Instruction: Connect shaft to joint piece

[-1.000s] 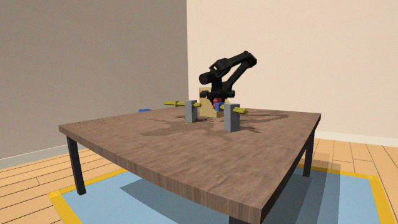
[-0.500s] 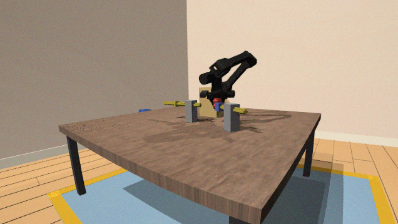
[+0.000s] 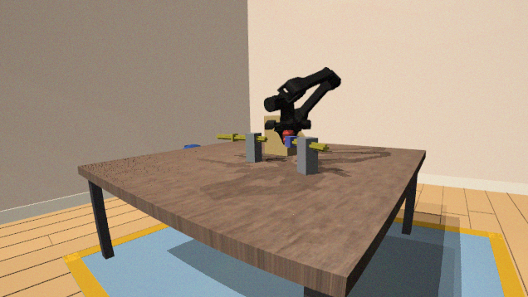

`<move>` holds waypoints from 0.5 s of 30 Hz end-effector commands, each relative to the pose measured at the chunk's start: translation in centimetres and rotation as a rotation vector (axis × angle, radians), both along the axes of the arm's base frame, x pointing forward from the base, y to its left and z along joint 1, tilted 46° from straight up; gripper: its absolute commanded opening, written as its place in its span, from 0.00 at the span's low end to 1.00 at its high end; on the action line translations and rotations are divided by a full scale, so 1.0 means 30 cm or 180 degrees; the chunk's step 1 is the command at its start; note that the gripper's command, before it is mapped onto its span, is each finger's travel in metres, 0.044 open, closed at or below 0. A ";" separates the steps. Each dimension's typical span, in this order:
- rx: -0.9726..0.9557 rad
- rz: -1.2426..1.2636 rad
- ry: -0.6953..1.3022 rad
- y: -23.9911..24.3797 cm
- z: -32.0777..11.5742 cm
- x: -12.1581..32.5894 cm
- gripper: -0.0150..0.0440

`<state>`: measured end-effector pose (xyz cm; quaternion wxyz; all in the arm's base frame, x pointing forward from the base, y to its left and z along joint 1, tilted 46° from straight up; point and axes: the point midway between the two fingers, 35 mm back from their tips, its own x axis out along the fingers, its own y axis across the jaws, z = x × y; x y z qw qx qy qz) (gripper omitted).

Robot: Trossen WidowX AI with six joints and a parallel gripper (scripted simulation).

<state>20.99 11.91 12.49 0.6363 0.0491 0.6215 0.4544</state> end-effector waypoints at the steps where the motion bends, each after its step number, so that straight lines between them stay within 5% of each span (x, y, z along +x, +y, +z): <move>1: 0.0042 0.0105 -0.0197 -0.004 -0.009 0.005 0.25; 15: 0.0206 0.0554 -0.0905 -0.017 -0.041 0.032 0.25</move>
